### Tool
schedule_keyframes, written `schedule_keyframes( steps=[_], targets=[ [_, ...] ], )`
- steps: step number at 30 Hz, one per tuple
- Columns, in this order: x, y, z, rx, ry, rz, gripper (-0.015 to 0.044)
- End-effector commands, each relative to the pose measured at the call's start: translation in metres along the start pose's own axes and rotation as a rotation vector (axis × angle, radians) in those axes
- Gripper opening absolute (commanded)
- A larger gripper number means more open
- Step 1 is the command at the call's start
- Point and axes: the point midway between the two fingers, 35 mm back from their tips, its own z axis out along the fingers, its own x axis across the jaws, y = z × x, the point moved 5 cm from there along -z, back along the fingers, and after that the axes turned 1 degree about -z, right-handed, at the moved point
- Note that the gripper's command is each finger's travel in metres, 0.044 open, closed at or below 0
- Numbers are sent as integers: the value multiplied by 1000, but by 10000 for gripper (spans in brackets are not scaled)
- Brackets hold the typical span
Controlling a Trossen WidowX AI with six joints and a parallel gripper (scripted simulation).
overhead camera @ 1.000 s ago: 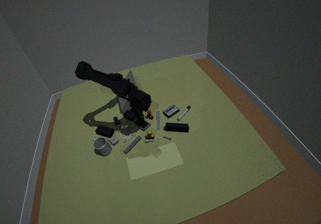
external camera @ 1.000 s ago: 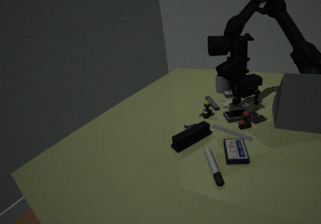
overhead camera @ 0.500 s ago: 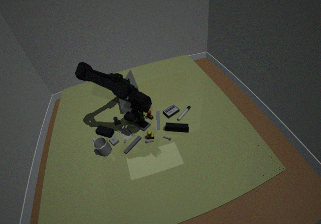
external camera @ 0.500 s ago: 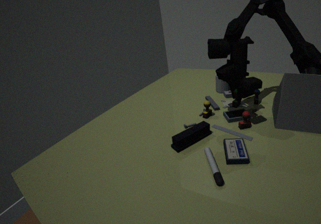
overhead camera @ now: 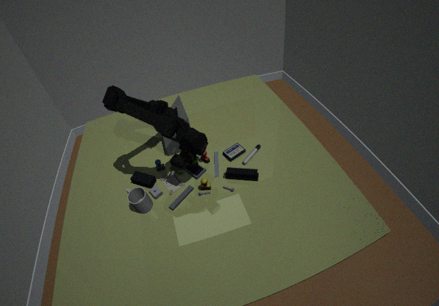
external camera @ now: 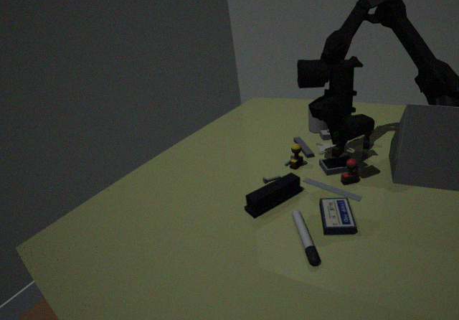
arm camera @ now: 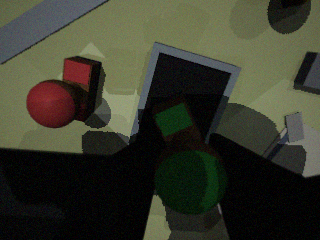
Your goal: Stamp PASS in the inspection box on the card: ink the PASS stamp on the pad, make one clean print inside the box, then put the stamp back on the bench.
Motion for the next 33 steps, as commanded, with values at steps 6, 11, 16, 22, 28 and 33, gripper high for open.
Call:
schedule_keyframes(
  steps=[6, 11, 16, 22, 28, 33],
  targets=[
    [1, -2, 7, 6, -4, -6, 0],
    [1, -2, 10, 7, -4, -6, 0],
    [1, -3, 14, 7, -4, -5, 0],
    [1, -3, 18, 7, -4, -3, 0],
    [1, -4, 21, 7, -4, -2, 0],
    [1, -4, 24, 8, -4, -1, 0]
  ],
)
